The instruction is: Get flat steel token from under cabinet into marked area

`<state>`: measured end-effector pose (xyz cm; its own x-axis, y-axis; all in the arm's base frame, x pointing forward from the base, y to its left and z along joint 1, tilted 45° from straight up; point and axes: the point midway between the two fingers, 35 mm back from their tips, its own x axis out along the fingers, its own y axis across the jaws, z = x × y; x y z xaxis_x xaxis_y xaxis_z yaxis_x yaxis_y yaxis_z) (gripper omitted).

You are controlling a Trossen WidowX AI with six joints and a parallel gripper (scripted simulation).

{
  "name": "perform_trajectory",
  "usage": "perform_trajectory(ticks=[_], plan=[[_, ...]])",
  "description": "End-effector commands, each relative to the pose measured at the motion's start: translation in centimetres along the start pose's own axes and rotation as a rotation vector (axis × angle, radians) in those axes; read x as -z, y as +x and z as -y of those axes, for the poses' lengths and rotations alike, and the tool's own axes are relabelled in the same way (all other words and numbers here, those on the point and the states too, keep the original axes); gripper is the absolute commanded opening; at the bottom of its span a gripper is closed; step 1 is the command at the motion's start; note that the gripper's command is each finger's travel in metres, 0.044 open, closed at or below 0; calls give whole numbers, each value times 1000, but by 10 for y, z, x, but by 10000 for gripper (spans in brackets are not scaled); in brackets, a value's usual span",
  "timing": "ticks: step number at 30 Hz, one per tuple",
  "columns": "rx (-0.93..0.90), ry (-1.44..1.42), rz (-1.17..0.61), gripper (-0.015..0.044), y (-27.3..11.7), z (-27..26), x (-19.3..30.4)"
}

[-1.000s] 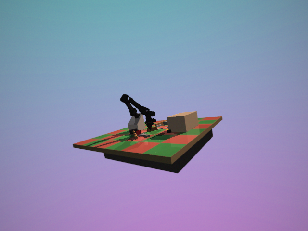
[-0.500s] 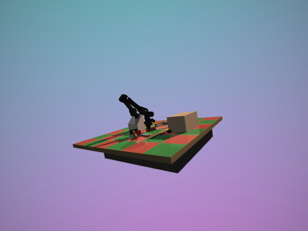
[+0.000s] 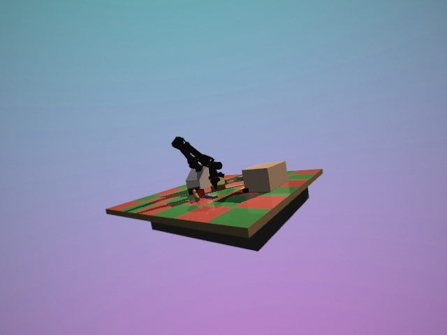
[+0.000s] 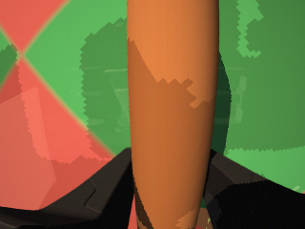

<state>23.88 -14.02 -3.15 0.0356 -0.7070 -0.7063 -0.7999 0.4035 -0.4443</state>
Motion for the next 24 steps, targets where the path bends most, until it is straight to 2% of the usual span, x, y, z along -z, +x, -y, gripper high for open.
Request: perform_trajectory(ticks=[1, 24], plan=[[4, 43, 4, 0, -1, 1, 0], [4, 230, 4, 0, -1, 1, 1]])
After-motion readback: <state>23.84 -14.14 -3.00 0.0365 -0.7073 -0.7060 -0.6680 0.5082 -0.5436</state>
